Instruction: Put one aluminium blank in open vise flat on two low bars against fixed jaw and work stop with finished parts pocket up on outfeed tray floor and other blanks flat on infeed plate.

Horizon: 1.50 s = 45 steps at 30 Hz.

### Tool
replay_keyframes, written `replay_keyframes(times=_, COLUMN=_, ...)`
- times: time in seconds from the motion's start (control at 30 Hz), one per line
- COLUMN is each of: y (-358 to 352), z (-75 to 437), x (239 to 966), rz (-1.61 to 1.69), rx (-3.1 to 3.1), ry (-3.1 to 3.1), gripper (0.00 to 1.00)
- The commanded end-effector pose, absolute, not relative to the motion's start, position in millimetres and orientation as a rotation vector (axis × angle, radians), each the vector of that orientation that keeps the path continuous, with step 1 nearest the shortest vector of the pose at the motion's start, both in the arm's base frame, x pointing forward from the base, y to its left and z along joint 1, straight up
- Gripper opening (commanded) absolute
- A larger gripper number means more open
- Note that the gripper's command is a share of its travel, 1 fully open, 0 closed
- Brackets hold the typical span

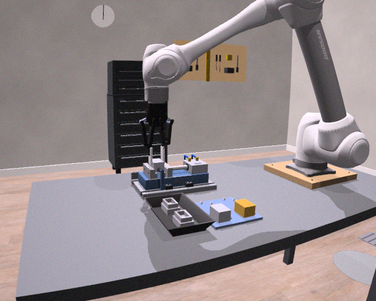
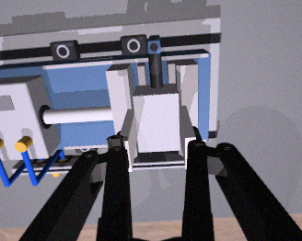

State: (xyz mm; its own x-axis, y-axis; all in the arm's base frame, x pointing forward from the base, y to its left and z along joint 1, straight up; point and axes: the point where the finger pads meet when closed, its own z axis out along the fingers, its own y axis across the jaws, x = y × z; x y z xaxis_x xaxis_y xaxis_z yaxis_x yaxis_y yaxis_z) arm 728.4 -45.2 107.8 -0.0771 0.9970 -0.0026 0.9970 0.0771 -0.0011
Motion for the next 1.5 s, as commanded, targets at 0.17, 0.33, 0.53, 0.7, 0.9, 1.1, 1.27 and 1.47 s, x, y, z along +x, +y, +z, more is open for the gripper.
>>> replay_keyframes(times=0.17, y=-45.2, z=108.0, x=728.4, rz=-0.004, rx=2.133, ry=2.305, gripper=0.0)
replay_keyframes(times=0.33, y=-45.2, z=108.0, x=728.4, rz=-0.004, rx=2.133, ry=2.305, gripper=0.0)
replay_keyframes(times=0.53, y=-45.2, z=108.0, x=728.4, rz=-0.004, rx=2.133, ry=2.305, gripper=0.0)
replay_keyframes(times=0.7, y=-45.2, z=108.0, x=728.4, rz=-0.004, rx=2.133, ry=2.305, gripper=0.4)
replay_keyframes(times=0.9, y=-45.2, z=108.0, x=728.4, rz=-0.004, rx=2.133, ry=2.305, gripper=0.4)
replay_keyframes(times=1.1, y=-45.2, z=108.0, x=728.4, rz=-0.004, rx=2.133, ry=2.305, gripper=0.4)
replay_keyframes(times=1.27, y=-45.2, z=108.0, x=728.4, rz=-0.004, rx=2.133, ry=2.305, gripper=0.4)
replay_keyframes(times=1.47, y=-45.2, z=108.0, x=728.4, rz=-0.004, rx=2.133, ry=2.305, gripper=0.4)
